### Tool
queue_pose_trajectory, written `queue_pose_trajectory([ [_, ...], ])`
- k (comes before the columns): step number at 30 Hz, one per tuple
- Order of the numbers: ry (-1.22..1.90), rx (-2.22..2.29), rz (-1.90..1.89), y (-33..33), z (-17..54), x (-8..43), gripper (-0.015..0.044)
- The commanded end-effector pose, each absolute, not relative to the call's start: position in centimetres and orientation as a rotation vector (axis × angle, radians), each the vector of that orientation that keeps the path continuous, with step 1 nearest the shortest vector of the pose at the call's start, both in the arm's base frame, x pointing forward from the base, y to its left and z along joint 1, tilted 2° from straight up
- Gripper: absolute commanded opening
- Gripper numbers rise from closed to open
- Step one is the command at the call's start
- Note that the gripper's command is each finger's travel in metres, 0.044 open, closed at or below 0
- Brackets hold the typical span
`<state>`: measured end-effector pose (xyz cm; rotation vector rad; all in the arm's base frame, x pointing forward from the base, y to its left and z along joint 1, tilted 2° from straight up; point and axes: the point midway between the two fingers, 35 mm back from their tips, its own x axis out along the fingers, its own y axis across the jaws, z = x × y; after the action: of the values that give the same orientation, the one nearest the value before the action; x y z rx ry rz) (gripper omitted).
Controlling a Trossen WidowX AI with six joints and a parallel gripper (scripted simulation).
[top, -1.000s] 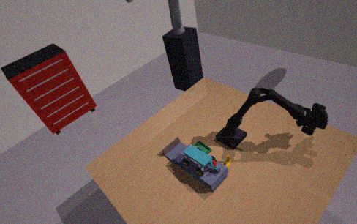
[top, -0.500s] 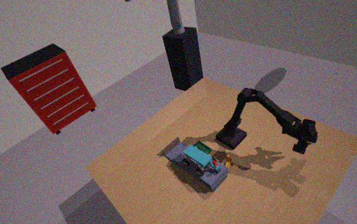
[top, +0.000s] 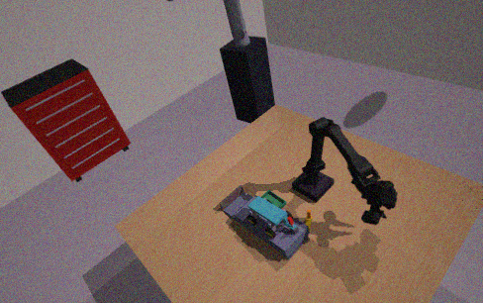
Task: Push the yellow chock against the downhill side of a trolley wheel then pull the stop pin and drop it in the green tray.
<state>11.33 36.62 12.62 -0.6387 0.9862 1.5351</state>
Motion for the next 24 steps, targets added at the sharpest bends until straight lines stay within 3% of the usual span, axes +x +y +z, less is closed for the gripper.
queue_pose_trajectory([
  [1,0.954,-0.745,1.491,33.5,12.2,14.1,0.0190],
  [12,0.920,-1.059,1.406,23.0,11.8,19.9,0.0190],
  [24,0.992,-1.365,1.428,11.2,11.8,20.9,0.0190],
])
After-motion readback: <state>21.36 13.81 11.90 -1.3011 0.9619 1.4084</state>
